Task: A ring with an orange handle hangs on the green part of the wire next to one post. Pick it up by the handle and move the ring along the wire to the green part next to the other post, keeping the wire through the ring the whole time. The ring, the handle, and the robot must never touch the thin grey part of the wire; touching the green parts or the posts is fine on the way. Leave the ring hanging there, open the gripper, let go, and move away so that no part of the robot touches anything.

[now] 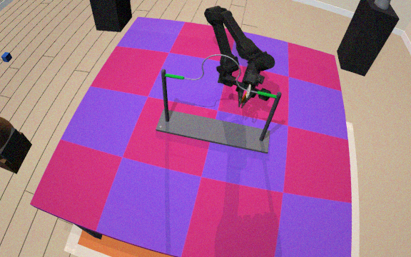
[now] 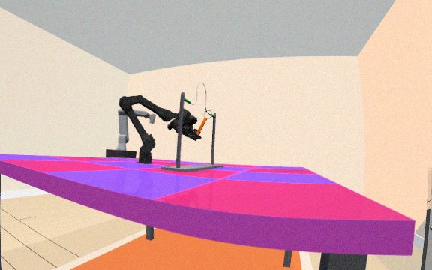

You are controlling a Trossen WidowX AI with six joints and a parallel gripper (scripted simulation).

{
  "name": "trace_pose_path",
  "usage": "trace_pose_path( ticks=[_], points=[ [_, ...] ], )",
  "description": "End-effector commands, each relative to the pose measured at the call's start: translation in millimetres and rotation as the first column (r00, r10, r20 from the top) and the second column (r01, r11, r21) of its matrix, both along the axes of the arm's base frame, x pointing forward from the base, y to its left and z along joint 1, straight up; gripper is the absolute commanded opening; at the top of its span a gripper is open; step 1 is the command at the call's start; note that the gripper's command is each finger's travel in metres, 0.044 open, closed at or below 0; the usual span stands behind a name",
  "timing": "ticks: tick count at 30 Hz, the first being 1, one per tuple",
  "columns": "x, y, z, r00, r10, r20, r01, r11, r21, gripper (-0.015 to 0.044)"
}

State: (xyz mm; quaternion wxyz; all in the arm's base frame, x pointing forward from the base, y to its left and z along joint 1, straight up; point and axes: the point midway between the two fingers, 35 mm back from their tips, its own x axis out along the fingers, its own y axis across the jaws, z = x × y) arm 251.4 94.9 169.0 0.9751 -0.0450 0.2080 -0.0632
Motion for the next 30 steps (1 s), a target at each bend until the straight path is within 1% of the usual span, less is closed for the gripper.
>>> trace_pose_path(
  ticks=[1, 11, 30],
  points=[
    [1.1, 8.6, 3.8, 1.000, -0.005, 0.008, 0.005, 0.999, 0.037, -0.0150],
    [0.9, 22.3, 3.8, 1.000, -0.005, 0.008, 0.004, 0.998, 0.067, -0.0150],
    [0.7, 42.1, 3.9, 1.000, -0.005, 0.009, 0.004, 0.997, 0.075, -0.0150]
  ],
)
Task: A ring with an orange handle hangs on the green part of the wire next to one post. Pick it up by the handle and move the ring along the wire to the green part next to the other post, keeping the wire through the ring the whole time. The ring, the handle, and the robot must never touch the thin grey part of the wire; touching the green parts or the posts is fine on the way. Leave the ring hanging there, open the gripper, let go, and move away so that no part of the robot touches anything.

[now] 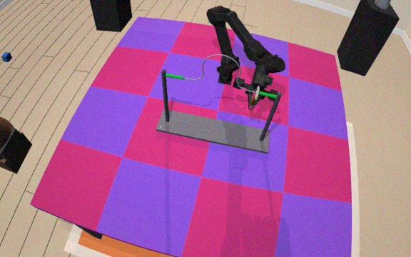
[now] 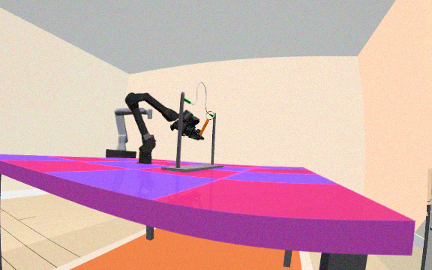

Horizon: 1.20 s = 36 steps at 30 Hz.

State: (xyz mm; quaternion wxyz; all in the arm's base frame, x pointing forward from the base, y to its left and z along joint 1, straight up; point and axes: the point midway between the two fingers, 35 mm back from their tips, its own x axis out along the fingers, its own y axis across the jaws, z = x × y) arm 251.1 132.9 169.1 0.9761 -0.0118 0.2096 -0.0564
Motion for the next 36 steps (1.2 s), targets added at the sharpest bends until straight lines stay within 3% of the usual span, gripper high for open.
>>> trace_pose_path(
  ticks=[1, 36],
  points=[
    [1.1, 5.1, 3.8, 1.000, -0.004, 0.009, 0.004, 1.000, 0.007, -0.0150],
    [1.1, 19.7, -10.5, 1.000, -0.004, 0.010, 0.004, 1.000, 0.008, -0.0150]
  ],
)
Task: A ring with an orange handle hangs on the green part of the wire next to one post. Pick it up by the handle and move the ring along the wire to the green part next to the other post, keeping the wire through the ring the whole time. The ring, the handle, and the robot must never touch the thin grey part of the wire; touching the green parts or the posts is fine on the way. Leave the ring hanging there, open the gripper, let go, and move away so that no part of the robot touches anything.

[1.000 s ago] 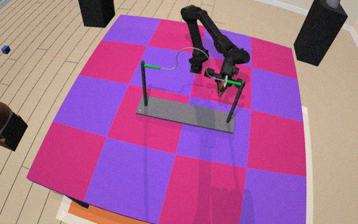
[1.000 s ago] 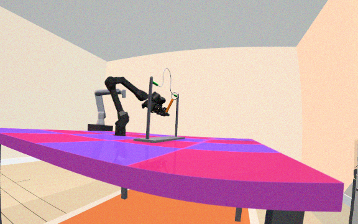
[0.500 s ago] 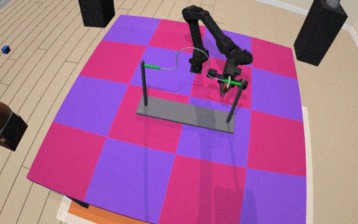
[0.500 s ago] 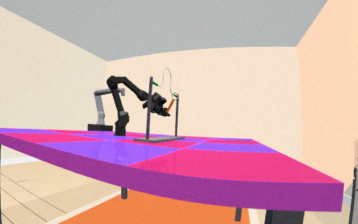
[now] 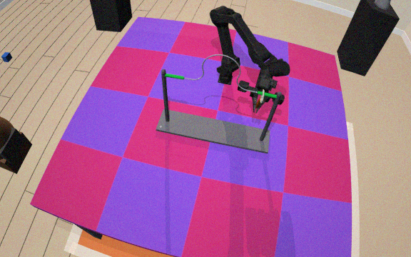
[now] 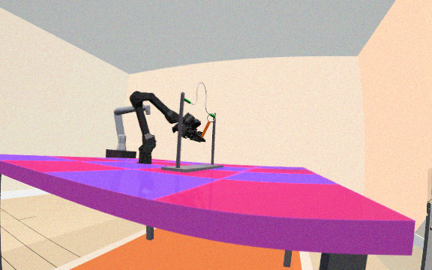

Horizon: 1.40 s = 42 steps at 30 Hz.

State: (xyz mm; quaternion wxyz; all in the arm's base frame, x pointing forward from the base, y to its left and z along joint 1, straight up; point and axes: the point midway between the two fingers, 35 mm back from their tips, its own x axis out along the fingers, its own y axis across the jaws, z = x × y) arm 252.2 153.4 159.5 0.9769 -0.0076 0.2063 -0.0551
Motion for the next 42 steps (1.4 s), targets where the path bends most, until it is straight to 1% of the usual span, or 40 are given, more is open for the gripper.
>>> trace_pose_path(
  ticks=[1, 14, 26, 42],
  points=[
    [-0.1, -0.8, -0.8, 1.000, -0.005, 0.002, 0.005, 1.000, 0.000, -0.0150],
    [-0.1, -0.8, -0.8, 1.000, -0.005, 0.002, 0.005, 1.000, 0.000, -0.0150],
    [-1.6, 0.3, -0.1, 1.000, -0.001, -0.001, 0.001, 1.000, 0.000, 0.0160],
    [-45.3, 5.1, 18.3, 1.000, -0.005, -0.002, 0.005, 1.000, 0.000, 0.0160]
  ],
)
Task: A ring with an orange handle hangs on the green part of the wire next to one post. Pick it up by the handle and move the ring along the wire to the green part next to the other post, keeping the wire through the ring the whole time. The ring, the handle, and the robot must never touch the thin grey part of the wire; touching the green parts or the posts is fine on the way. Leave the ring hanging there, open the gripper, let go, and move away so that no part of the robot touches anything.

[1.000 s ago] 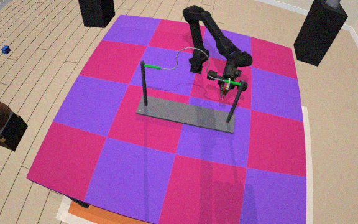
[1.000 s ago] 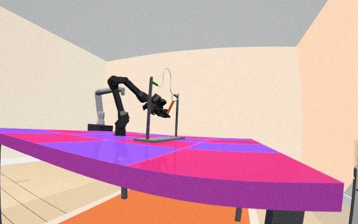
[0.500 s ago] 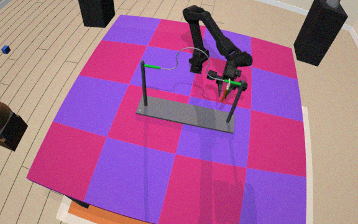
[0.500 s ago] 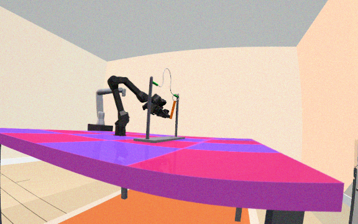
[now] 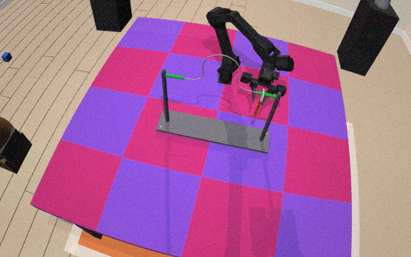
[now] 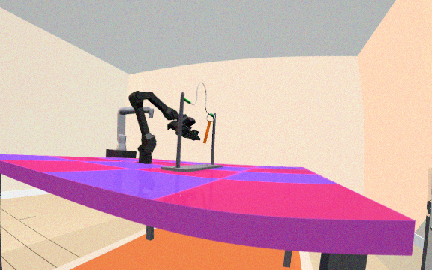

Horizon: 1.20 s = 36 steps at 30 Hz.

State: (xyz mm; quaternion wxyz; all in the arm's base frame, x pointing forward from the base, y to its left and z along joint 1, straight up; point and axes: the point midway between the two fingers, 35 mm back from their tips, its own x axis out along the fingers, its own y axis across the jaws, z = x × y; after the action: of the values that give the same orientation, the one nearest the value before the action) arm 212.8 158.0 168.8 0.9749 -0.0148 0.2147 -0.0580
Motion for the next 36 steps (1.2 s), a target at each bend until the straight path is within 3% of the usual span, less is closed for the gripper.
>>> trace_pose_path(
  ticks=[1, 30, 36],
  points=[
    [-6.3, 0.5, 9.3, 1.000, -0.002, 0.017, 0.002, 1.000, 0.015, 0.0160],
    [-6.3, 0.5, 9.3, 1.000, -0.002, 0.017, 0.002, 1.000, 0.015, 0.0160],
    [-41.1, 5.3, 20.1, 1.000, -0.002, 0.000, 0.002, 1.000, 0.010, 0.0318]
  ],
)
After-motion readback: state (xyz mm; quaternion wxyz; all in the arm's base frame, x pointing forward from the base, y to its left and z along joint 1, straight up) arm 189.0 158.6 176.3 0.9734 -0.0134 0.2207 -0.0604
